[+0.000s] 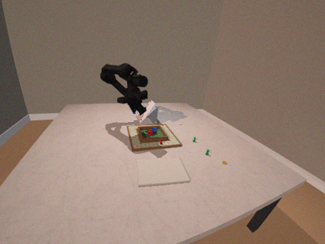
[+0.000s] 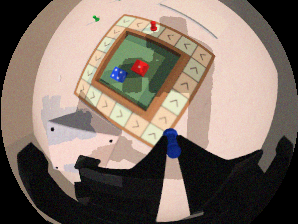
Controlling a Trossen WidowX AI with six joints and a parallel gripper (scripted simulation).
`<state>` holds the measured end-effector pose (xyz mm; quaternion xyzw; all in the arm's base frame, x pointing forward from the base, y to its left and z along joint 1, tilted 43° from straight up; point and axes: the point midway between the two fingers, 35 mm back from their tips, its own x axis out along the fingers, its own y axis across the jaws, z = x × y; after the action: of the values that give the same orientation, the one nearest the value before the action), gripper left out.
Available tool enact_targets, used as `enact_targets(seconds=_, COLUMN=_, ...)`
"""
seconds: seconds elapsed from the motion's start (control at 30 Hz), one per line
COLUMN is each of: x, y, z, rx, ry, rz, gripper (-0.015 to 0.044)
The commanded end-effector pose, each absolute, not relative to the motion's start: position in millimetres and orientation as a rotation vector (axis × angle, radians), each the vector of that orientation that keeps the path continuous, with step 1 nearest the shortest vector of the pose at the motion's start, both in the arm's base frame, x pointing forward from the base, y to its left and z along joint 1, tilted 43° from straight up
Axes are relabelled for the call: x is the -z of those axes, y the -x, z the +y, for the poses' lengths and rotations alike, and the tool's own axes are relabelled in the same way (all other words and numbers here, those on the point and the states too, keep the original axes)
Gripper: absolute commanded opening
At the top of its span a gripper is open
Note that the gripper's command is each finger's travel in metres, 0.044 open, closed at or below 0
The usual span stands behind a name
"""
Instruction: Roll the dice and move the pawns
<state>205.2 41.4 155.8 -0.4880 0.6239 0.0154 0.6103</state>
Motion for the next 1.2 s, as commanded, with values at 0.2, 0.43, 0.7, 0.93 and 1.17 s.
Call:
enact_targets(seconds=0.2, x=-146, y=-254, z=41, rx=-0.007, ry=1.140, rz=1.459, gripper=0.0000)
enact_targets(seconds=0.43, x=-135, y=-289, z=34, rx=0.016, ry=1.146, rz=1.477, gripper=0.0000)
enact_targets(seconds=0.7, x=-118, y=-329, z=20, rx=0.043, ry=1.154, rz=1.502, gripper=0.0000)
enact_targets(seconds=0.93, x=-111, y=-341, z=12, rx=0.052, ry=1.157, rz=1.511, gripper=0.0000)
enact_targets(seconds=1.17, x=-92, y=-346, z=-6, rx=0.053, ry=1.158, rz=1.511, gripper=0.0000)
